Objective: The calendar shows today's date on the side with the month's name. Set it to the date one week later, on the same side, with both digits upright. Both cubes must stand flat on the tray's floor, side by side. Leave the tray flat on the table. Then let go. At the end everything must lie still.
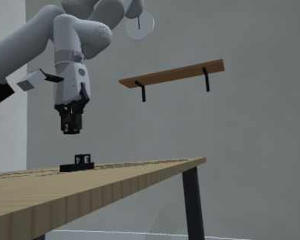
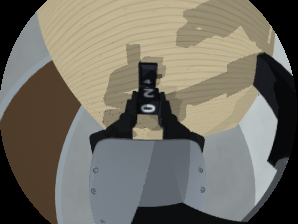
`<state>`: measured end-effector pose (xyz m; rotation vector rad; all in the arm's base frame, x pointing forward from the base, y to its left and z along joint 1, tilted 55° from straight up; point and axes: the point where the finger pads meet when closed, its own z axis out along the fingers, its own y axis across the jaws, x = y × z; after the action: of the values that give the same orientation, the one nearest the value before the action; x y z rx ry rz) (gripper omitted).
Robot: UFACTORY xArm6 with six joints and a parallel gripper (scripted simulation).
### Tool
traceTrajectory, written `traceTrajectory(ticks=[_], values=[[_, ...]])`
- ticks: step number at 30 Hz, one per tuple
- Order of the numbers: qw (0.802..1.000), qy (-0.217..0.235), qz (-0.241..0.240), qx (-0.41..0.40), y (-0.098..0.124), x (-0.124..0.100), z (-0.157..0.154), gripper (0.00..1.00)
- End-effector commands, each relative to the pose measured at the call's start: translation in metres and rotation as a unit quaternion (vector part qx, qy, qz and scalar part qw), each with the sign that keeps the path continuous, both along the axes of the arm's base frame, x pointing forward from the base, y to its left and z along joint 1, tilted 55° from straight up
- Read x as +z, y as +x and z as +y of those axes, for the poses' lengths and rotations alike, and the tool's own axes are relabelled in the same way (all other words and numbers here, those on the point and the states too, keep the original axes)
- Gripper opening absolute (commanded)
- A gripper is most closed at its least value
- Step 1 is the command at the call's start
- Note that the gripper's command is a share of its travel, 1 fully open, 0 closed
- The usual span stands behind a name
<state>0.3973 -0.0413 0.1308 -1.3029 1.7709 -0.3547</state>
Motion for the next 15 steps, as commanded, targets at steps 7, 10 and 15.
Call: traceTrajectory(ticks=[7, 10, 15], values=[[1.0, -0.001, -0.001, -0.001, 0.022, -0.016, 0.007, 0.27], [1.0, -0.001, -0.001, -0.001, 0.03, -0.021, 0.009, 0.27], [1.0, -0.001, -0.001, -0.001, 0.037, -0.027, 0.011, 0.27]])
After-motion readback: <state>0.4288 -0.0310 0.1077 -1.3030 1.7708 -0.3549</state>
